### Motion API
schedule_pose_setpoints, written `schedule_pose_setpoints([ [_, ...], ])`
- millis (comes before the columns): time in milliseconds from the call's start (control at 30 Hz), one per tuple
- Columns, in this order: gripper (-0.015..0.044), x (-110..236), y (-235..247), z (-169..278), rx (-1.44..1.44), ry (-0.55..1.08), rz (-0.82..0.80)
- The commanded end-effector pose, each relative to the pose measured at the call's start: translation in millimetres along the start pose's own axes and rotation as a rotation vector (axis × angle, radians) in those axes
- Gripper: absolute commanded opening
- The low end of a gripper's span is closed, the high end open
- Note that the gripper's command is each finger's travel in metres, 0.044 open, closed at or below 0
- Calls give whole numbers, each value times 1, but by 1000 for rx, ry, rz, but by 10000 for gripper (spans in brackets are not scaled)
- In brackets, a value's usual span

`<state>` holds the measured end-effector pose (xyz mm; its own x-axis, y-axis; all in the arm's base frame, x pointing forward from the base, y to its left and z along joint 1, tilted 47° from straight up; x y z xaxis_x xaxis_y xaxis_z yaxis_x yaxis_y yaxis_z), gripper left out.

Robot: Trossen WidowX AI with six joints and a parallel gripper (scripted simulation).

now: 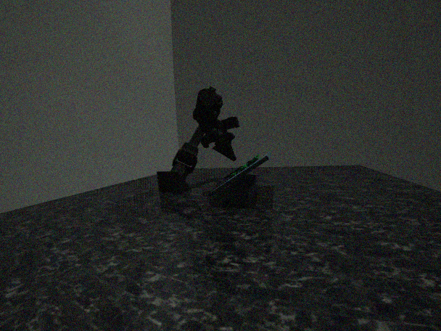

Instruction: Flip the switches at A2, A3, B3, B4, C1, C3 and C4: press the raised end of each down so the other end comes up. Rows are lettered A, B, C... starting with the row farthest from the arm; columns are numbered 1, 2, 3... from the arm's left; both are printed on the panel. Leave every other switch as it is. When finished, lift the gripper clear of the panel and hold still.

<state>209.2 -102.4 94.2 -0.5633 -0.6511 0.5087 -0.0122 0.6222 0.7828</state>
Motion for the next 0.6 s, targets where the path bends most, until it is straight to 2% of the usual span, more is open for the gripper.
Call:
schedule_pose_setpoints([
  [0,0,-9,1,2,-4,-4,-7],
  [567,0,-24,1,2,-4,-4,-7],
])
Point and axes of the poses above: the point midway between the two fingers, 35 mm back from their tips, its own x axis back along the fingers, its own y axis across the jaws, z = x × y, the point moved 4 cm from there along x, back along the fingers, and after that the axes turned 10 degrees about -x, right-handed, at the moved point
